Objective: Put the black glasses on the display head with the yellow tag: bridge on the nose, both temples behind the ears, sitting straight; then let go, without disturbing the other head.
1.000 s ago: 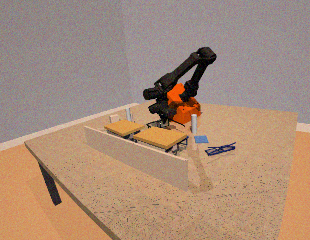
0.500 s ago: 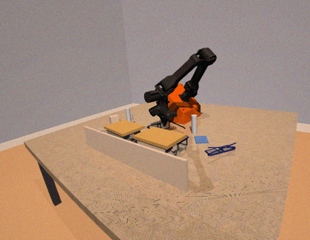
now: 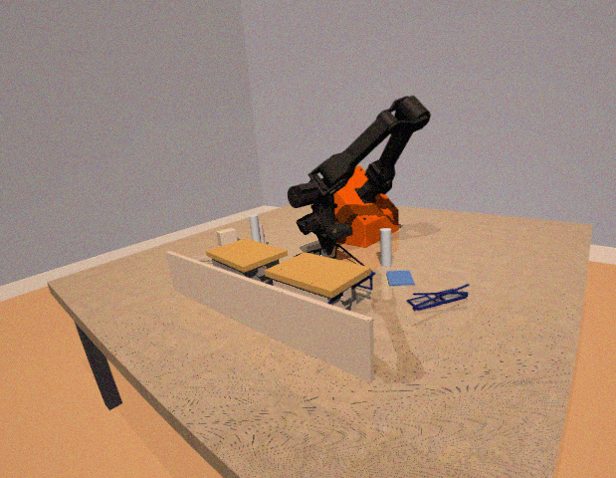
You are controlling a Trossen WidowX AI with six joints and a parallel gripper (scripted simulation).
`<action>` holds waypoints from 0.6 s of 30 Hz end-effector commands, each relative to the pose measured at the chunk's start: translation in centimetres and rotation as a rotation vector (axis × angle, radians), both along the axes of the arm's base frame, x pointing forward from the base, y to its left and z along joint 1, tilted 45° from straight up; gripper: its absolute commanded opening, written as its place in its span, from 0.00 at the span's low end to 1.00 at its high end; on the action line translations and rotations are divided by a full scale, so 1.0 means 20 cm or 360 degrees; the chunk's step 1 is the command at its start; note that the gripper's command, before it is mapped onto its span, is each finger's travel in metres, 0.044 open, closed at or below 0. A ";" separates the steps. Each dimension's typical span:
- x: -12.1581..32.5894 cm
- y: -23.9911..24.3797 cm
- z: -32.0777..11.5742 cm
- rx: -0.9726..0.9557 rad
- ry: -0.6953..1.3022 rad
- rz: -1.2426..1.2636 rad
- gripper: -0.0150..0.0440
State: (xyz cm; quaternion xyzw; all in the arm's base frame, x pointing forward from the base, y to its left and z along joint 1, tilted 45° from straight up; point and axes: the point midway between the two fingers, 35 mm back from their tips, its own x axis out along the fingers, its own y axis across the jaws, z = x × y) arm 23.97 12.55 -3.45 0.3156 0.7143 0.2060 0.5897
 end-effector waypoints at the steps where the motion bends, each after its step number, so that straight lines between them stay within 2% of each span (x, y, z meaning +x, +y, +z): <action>1: 0.00 0.00 0.00 0.0000 -0.0002 0.0001 0.44; 18: 0.01 0.01 0.05 0.0005 0.0007 0.0000 0.44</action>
